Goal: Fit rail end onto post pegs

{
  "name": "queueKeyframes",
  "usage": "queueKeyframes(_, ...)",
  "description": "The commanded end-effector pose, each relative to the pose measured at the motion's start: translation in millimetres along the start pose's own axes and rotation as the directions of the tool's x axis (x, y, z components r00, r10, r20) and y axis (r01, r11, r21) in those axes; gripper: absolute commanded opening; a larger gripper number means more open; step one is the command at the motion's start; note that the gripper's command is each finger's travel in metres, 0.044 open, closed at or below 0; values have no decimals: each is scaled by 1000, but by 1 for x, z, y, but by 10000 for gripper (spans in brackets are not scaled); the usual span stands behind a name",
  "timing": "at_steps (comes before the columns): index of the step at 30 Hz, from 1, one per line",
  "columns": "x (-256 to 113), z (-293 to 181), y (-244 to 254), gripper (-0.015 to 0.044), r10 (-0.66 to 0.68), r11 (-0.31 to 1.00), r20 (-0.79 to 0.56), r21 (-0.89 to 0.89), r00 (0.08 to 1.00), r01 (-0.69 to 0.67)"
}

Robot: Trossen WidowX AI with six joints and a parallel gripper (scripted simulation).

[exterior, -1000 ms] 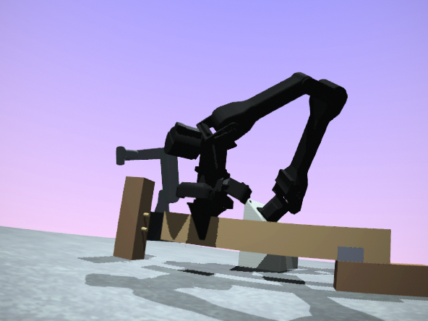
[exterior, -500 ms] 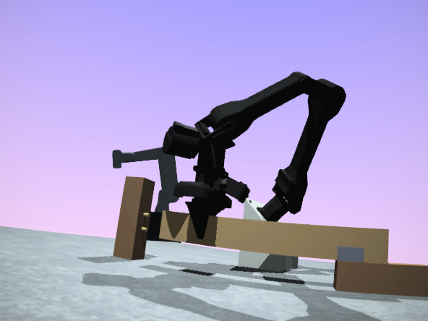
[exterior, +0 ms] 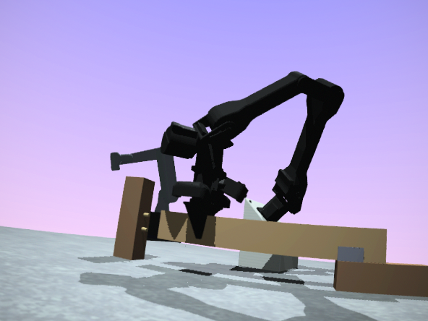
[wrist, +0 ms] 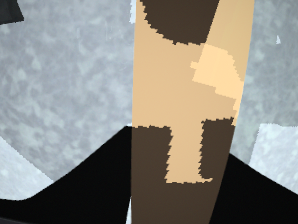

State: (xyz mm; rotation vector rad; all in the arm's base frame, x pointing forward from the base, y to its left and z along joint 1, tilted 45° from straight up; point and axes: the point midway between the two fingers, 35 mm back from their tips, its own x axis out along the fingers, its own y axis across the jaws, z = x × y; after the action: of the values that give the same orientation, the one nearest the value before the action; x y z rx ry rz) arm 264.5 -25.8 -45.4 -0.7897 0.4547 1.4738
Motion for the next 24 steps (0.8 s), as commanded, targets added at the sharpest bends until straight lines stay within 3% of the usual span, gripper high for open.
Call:
queueKeyframes(1, -1, -3, -2, 0, -6, 1000, -6, -4, 1000, 6)
queueKeyframes(24, -2, -9, -3, 0, -6, 1000, -6, -4, 1000, 6)
